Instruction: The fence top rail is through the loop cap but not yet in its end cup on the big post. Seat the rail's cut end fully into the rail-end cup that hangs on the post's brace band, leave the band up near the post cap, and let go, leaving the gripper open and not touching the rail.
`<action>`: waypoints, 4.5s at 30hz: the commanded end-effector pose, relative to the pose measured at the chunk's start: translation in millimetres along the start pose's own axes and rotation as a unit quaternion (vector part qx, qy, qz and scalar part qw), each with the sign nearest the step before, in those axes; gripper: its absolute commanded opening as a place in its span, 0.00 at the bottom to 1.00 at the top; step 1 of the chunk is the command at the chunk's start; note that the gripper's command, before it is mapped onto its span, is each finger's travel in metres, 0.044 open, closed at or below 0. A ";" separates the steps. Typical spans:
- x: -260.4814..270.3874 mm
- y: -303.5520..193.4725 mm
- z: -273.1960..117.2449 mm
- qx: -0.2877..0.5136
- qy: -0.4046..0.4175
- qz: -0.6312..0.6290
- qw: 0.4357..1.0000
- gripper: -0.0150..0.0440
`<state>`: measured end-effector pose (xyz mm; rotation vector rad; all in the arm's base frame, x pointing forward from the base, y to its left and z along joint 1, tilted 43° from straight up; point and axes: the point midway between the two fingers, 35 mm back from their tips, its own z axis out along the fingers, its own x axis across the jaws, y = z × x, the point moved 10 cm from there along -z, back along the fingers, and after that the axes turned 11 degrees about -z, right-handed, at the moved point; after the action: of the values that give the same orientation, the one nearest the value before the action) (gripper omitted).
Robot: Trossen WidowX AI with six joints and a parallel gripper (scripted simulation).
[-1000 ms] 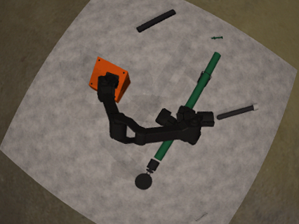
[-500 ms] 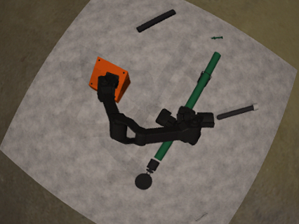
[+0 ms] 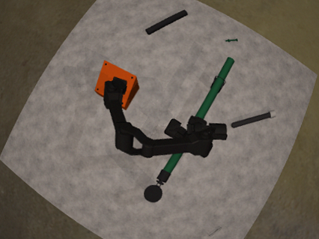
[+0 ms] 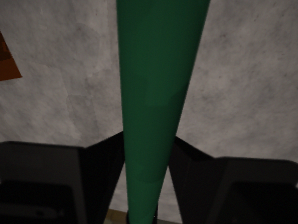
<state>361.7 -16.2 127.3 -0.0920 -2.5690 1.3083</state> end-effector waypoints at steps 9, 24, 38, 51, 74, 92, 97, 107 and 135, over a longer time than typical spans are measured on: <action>2.2 -5.7 -3.2 0.005 -0.005 0.002 1.000 0.25; 2.2 -5.7 -3.2 0.005 -0.005 0.002 1.000 0.25; 0.5 -1.4 -0.5 0.001 -0.001 0.000 1.000 0.25; 0.3 -1.3 -1.5 0.002 -0.001 0.000 1.000 0.25; -0.7 -1.7 -4.9 0.007 0.000 -0.002 1.000 0.25; -1.5 -3.0 -7.4 0.008 0.000 -0.002 1.000 0.25; -1.7 -3.3 -8.1 0.008 0.000 -0.002 1.000 0.25; -2.3 -3.5 -9.5 0.008 0.000 -0.002 1.000 0.25; -1.0 -8.2 -3.3 0.004 0.009 -0.002 1.000 0.25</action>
<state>364.4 -17.6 131.0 -0.0977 -2.5467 1.2945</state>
